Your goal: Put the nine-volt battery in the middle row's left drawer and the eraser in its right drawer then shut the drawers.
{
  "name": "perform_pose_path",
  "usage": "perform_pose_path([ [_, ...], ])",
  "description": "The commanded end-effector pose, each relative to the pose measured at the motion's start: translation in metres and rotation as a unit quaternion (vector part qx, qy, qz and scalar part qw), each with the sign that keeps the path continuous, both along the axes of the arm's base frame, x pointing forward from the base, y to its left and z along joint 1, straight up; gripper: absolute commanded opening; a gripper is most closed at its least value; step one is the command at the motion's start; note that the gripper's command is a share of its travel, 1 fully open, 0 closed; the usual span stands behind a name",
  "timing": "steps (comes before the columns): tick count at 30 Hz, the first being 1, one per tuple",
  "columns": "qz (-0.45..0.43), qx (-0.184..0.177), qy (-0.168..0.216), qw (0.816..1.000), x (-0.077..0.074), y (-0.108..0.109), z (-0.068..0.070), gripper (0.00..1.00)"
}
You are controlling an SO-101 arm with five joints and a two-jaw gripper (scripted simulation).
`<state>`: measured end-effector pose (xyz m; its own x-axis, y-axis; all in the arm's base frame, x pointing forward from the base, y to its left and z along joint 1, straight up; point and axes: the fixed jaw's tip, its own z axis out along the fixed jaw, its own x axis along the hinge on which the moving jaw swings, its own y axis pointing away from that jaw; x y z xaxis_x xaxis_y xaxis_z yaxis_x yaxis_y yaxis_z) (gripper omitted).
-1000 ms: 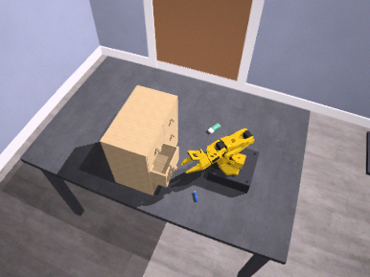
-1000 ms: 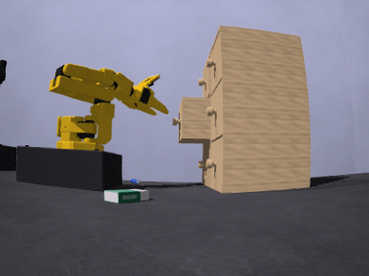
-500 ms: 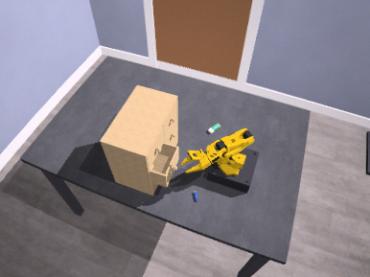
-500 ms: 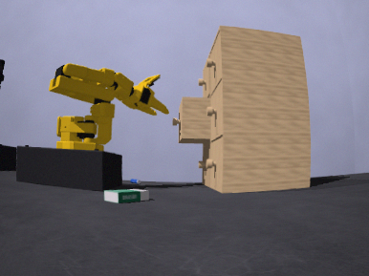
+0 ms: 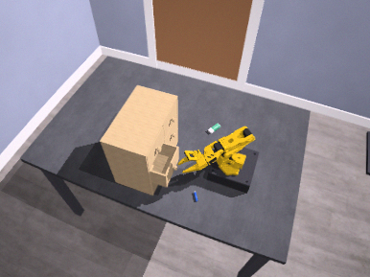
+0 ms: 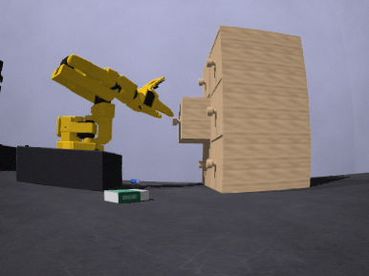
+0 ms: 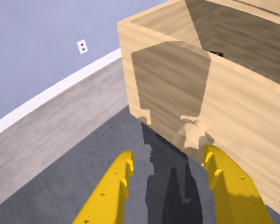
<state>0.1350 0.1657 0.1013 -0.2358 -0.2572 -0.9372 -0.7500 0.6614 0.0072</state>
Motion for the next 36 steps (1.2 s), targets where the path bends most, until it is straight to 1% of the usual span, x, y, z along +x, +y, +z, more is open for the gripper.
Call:
perform_pose_path([
  [1, -0.006, 0.003, 0.001, 1.0, 0.004, 0.002, -0.001, 0.21],
  [5, -0.006, 0.003, 0.001, 1.0, 0.004, 0.002, -0.001, 0.21],
  [12, -0.027, 0.003, 0.0, 1.0, 0.018, 0.003, -0.01, 0.21],
  [22, -0.027, 0.003, 0.0, 1.0, 0.018, 0.003, -0.01, 0.21],
  [25, -0.036, 0.003, 0.0, 0.999, 0.024, 0.002, -0.014, 0.21],
  [36, -0.036, 0.003, 0.0, 0.999, 0.024, 0.002, -0.014, 0.21],
])
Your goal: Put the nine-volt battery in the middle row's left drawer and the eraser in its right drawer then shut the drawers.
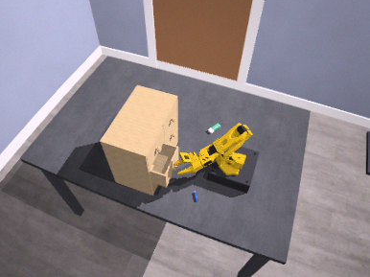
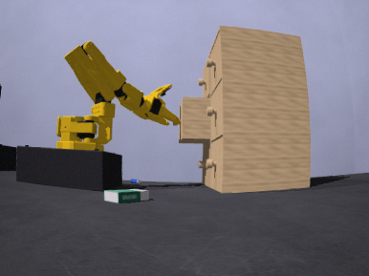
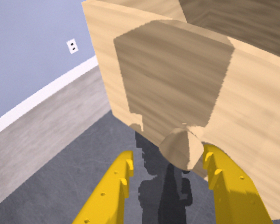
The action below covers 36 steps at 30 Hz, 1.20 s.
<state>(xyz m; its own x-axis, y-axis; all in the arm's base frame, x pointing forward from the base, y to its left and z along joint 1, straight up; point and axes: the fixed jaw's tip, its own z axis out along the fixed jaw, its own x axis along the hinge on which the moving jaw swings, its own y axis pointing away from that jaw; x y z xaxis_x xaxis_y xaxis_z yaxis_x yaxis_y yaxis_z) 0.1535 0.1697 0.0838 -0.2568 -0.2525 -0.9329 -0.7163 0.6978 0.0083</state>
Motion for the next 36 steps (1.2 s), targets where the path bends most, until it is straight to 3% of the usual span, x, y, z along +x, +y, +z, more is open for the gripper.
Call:
perform_pose_path([
  [1, -0.011, 0.007, -0.005, 1.0, 0.0051, -0.0016, 0.0032, 0.21],
  [36, -0.022, 0.006, -0.005, 1.0, 0.0115, -0.0025, 0.006, 0.21],
])
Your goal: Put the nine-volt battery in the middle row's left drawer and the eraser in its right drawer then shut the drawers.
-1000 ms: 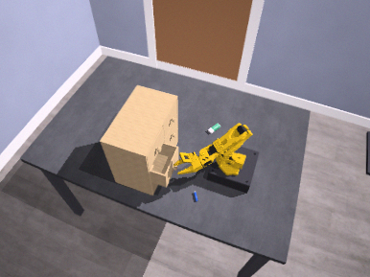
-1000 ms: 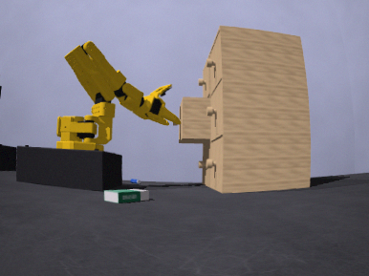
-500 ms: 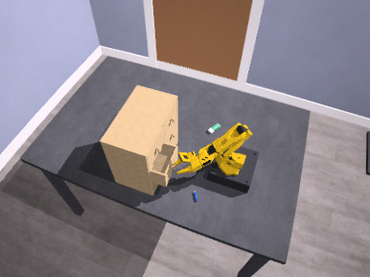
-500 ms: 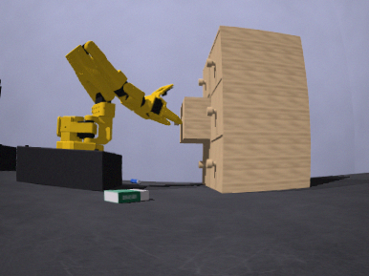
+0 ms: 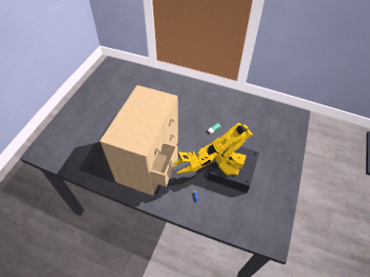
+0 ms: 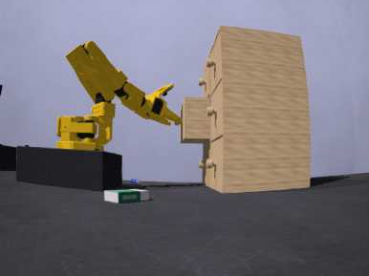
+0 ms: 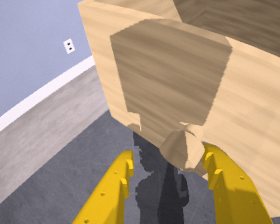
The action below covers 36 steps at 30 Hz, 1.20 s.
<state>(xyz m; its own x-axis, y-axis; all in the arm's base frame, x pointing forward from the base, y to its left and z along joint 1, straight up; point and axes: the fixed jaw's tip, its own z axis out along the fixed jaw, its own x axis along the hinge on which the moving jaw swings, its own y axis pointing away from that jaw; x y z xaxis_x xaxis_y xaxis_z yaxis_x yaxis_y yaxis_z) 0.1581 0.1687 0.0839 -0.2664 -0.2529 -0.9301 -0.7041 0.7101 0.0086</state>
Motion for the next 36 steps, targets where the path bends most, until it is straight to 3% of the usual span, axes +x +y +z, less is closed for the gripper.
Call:
perform_pose_path([
  [1, -0.013, 0.009, -0.008, 1.0, 0.007, -0.001, 0.006, 0.21],
  [36, -0.033, 0.009, -0.008, 0.999, 0.017, -0.005, 0.008, 0.21],
])
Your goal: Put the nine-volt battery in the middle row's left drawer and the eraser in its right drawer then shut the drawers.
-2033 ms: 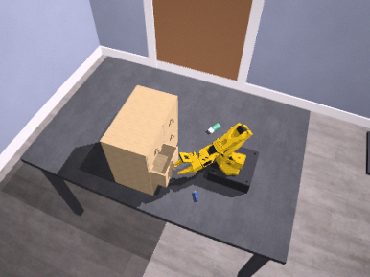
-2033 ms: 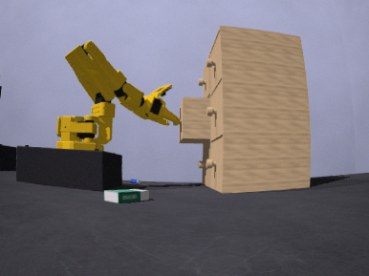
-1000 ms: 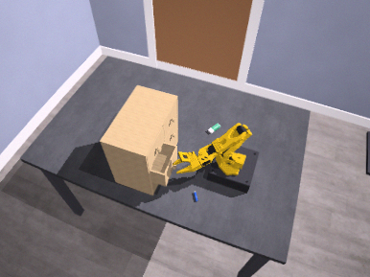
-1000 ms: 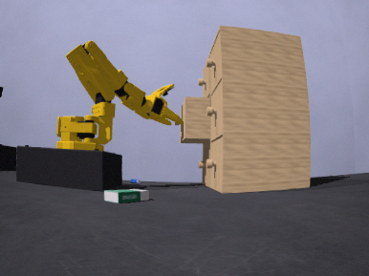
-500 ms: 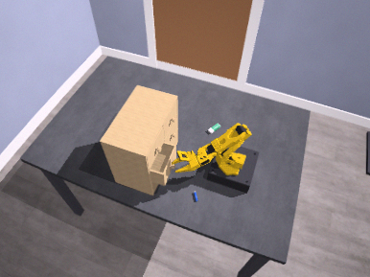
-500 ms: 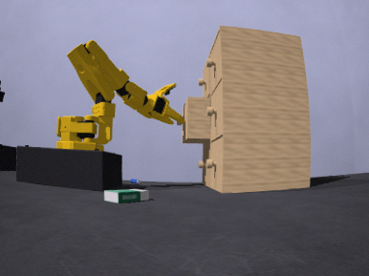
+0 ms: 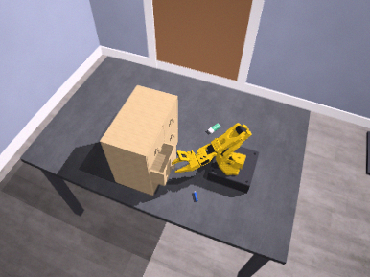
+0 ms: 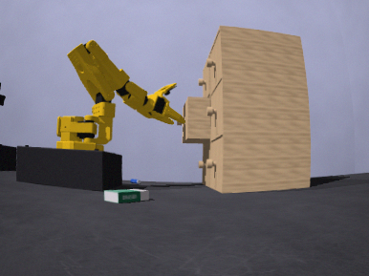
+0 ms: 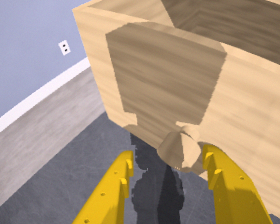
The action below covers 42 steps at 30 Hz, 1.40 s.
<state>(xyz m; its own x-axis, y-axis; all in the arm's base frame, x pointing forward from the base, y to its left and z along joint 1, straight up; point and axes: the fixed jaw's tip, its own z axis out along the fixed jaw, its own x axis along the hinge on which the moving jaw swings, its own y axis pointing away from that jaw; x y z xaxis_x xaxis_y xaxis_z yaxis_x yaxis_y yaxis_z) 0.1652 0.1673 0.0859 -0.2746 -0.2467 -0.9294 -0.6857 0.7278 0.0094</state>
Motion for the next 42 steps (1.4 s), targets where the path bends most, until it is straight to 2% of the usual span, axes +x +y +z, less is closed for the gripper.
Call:
perform_pose_path([
  [1, -0.021, 0.009, -0.009, 1.0, 0.0105, -0.0037, 0.0064, 0.21],
  [14, -0.033, 0.009, -0.009, 0.999, 0.0185, -0.0046, 0.0067, 0.21],
  [33, -0.035, 0.009, -0.009, 0.999, 0.0197, -0.0048, 0.0067, 0.21],
  [42, -0.035, 0.009, -0.009, 0.999, 0.0197, -0.0048, 0.0067, 0.15],
])
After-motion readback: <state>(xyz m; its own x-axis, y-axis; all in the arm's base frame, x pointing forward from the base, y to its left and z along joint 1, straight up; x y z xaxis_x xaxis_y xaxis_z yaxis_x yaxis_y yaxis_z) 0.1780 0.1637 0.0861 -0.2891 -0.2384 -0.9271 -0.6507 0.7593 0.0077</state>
